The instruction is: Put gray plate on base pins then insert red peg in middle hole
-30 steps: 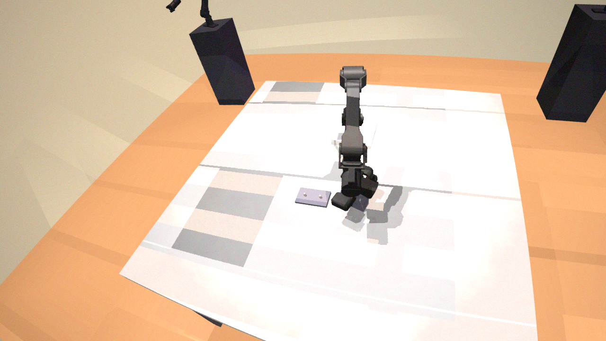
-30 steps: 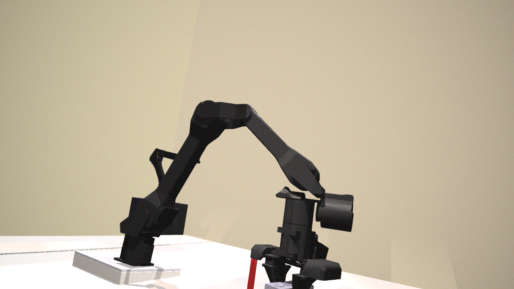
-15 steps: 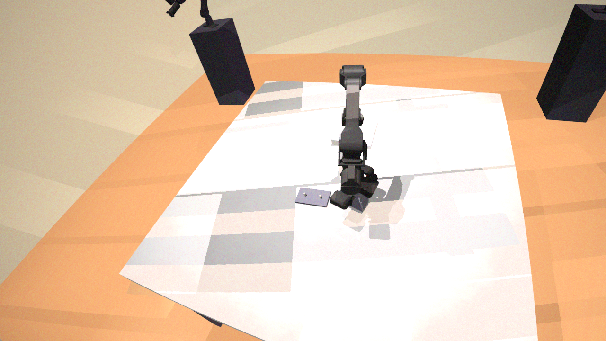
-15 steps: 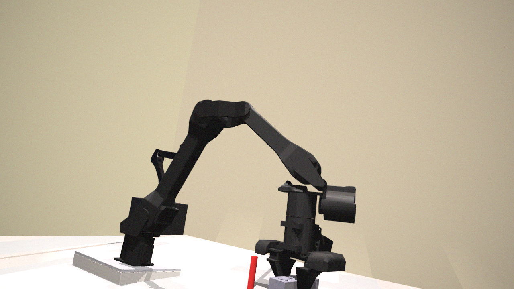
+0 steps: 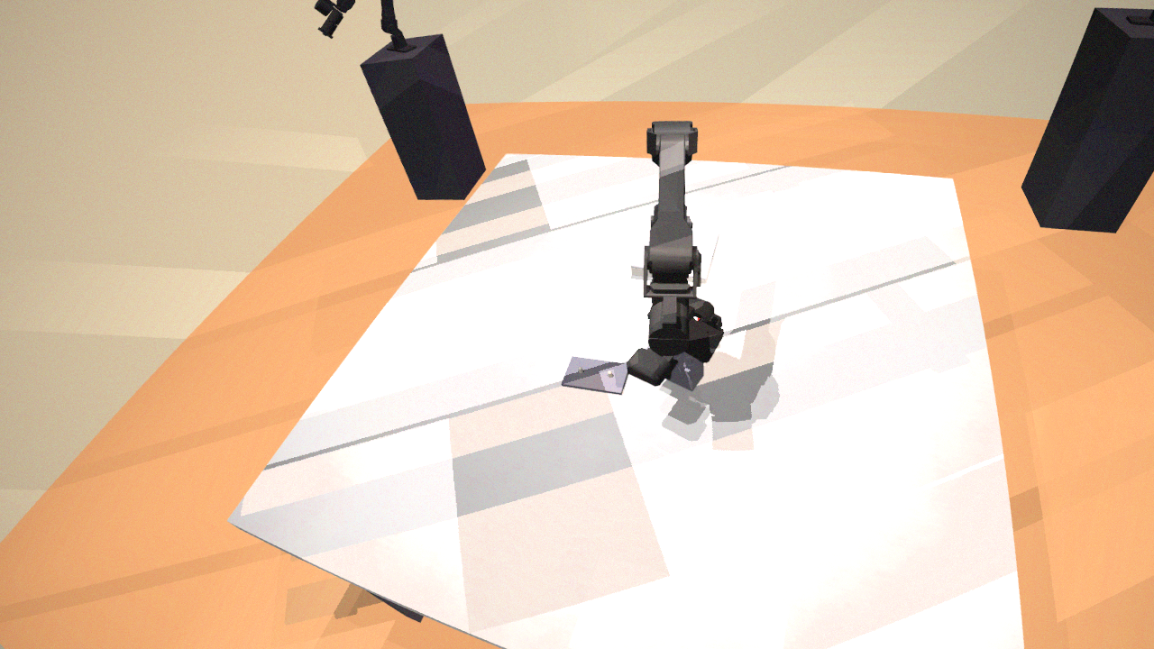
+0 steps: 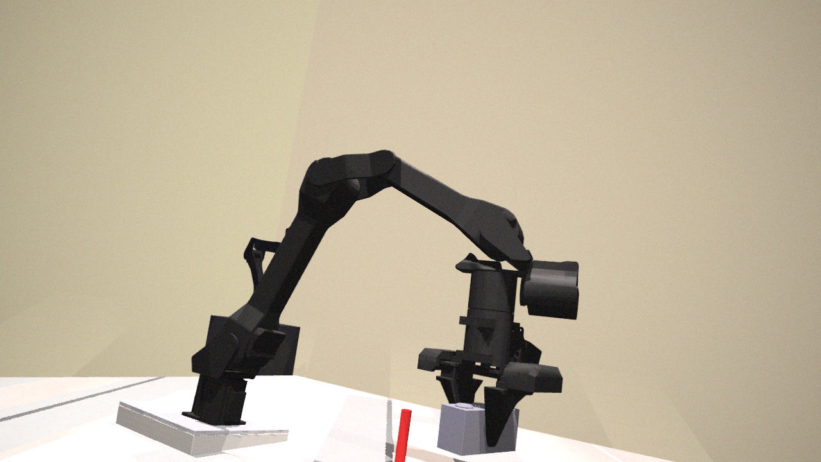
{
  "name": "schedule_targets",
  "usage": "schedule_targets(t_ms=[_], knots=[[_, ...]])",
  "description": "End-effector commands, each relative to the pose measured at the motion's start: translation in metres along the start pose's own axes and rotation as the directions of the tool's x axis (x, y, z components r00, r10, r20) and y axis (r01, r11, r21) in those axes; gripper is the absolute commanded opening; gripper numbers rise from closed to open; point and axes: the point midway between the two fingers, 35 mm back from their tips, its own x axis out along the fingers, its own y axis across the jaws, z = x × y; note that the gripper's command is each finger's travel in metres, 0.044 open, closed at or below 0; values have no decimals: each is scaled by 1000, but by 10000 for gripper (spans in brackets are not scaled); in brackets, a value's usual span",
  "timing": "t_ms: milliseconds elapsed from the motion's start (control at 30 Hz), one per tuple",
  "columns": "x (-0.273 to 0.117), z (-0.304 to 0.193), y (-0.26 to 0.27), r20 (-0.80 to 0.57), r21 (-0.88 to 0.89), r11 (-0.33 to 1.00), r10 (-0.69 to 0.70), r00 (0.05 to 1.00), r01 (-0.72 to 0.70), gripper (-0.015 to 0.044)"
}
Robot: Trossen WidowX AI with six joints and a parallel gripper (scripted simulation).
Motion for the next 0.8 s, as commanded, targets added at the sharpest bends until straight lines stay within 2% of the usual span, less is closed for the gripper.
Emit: schedule_targets(t_ms=[0, 600, 767], knots=[[-17, 2, -1, 2, -9, 1000, -4, 1000, 4, 0], [-72, 2, 7, -5, -28, 999, 17, 1000, -17, 0], [-76, 2, 8, -6, -31, 999, 19, 1000, -19, 0]])
